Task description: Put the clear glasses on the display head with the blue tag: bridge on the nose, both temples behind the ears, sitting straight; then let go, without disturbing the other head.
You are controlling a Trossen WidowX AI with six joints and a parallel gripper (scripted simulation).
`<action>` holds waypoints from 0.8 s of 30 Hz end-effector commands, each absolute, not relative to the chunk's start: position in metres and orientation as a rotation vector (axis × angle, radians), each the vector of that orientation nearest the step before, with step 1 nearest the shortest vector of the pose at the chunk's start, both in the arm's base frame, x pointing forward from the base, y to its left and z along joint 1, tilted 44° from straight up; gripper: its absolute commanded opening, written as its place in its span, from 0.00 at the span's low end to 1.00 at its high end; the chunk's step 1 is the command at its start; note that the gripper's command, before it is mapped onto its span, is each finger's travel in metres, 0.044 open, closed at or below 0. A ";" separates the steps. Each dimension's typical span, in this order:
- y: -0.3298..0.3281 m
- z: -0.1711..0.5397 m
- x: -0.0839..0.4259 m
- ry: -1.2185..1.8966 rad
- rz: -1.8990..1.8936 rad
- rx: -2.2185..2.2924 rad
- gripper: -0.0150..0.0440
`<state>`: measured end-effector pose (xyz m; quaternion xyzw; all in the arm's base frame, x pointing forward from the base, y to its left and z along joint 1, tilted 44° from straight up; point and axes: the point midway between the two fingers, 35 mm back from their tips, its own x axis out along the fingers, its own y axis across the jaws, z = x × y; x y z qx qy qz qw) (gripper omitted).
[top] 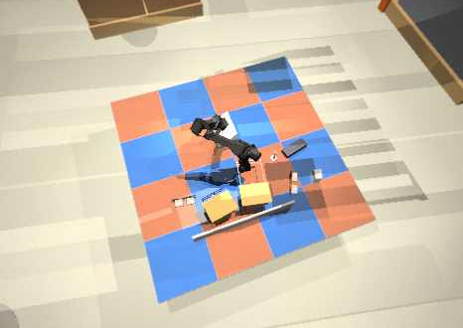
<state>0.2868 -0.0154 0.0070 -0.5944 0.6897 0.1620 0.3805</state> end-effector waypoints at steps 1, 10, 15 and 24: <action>-0.017 0.009 0.294 1.759 0.414 -1.524 0.25; -0.021 0.011 0.306 1.759 0.414 -1.524 0.25; -0.023 0.012 0.312 1.759 0.413 -1.524 0.25; -0.027 0.015 0.324 1.758 0.412 -1.524 0.25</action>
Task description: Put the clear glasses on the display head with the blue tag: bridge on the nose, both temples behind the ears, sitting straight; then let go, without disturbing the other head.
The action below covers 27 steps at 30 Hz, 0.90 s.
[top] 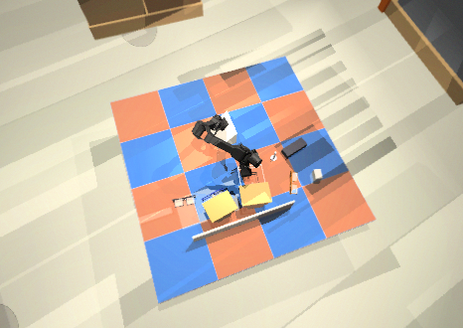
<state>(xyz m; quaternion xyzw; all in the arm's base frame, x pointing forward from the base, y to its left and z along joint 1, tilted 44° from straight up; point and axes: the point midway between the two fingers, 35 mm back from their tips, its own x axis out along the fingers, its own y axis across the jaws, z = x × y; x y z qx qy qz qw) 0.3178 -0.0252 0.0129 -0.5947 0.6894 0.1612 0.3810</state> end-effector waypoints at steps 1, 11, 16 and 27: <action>-0.027 0.015 0.325 1.758 0.412 -1.525 0.25; -0.032 0.017 0.338 1.758 0.411 -1.525 0.25; -0.034 0.018 0.345 1.758 0.411 -1.525 0.25; -0.039 0.021 0.359 1.757 0.410 -1.525 0.25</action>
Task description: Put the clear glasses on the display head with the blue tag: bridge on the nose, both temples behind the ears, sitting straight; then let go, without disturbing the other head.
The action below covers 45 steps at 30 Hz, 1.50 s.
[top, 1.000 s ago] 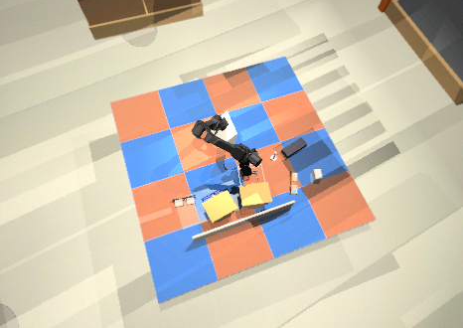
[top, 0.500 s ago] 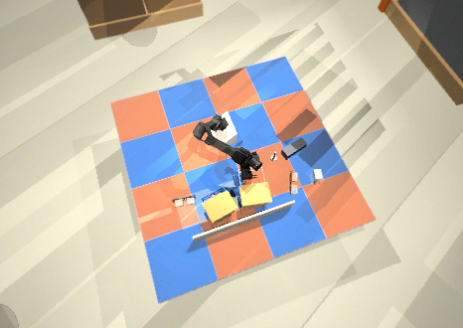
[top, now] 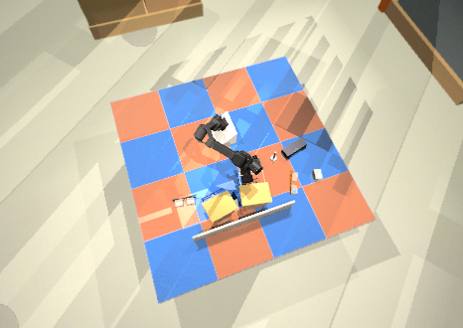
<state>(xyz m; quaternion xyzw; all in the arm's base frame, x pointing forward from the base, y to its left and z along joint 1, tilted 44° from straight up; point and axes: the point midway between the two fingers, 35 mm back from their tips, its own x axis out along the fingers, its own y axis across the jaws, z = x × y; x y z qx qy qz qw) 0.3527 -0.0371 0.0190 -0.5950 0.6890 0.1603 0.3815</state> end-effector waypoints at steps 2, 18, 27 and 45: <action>-0.040 0.021 0.361 1.757 0.410 -1.525 0.25; -0.046 0.025 0.382 1.756 0.408 -1.525 0.25; -0.050 0.028 0.394 1.756 0.407 -1.525 0.25; -0.052 0.029 0.401 1.759 0.409 -1.522 0.25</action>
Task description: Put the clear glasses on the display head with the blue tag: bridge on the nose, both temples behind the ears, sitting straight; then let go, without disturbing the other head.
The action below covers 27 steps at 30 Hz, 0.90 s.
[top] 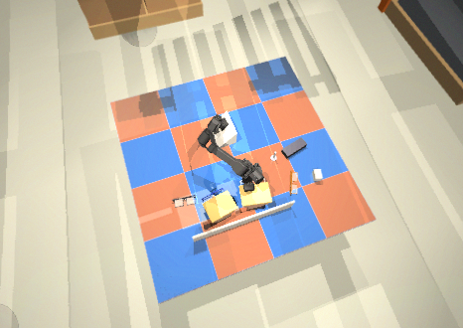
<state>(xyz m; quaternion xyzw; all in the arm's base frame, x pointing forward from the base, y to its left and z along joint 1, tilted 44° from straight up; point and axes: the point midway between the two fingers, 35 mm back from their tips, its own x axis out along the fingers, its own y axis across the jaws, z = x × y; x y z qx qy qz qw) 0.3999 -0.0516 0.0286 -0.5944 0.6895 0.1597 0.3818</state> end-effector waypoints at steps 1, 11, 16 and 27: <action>-0.052 0.029 0.401 1.759 0.409 -1.522 0.25; -0.054 0.027 0.400 1.759 0.409 -1.522 0.25; -0.056 0.025 0.400 1.759 0.409 -1.522 0.25; -0.055 0.025 0.400 1.759 0.407 -1.516 0.44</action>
